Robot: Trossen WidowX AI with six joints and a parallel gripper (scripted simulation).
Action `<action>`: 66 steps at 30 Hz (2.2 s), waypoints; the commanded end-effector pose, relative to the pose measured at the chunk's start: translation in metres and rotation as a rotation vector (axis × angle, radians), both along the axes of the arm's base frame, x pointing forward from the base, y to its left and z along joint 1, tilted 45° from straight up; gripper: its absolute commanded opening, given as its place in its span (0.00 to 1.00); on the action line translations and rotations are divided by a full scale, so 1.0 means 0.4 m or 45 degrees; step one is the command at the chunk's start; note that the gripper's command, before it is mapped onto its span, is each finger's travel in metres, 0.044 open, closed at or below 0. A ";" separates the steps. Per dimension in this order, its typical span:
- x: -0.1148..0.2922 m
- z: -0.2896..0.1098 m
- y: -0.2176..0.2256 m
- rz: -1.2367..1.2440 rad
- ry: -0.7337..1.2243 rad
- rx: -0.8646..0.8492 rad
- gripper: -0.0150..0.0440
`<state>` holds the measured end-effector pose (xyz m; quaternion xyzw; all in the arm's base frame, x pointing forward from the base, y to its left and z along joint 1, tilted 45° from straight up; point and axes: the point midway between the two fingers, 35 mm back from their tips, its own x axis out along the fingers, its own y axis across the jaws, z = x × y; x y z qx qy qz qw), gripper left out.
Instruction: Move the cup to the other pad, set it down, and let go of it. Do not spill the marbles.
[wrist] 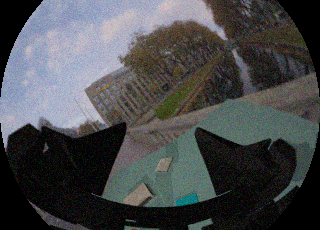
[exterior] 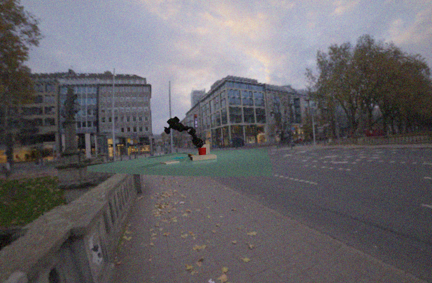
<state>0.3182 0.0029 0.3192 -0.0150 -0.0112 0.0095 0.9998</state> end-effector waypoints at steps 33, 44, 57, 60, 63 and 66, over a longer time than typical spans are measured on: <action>-0.267 -0.804 0.207 -1.624 1.373 0.354 0.50; -0.280 -0.804 0.202 -1.697 1.308 0.297 0.50; -0.279 -0.818 0.190 -1.697 1.308 0.298 0.50; -0.279 -0.828 0.181 -1.696 1.308 0.298 0.50; -0.279 -0.837 0.173 -1.696 1.308 0.298 0.50; -0.279 -0.846 0.164 -1.696 1.308 0.298 0.50</action>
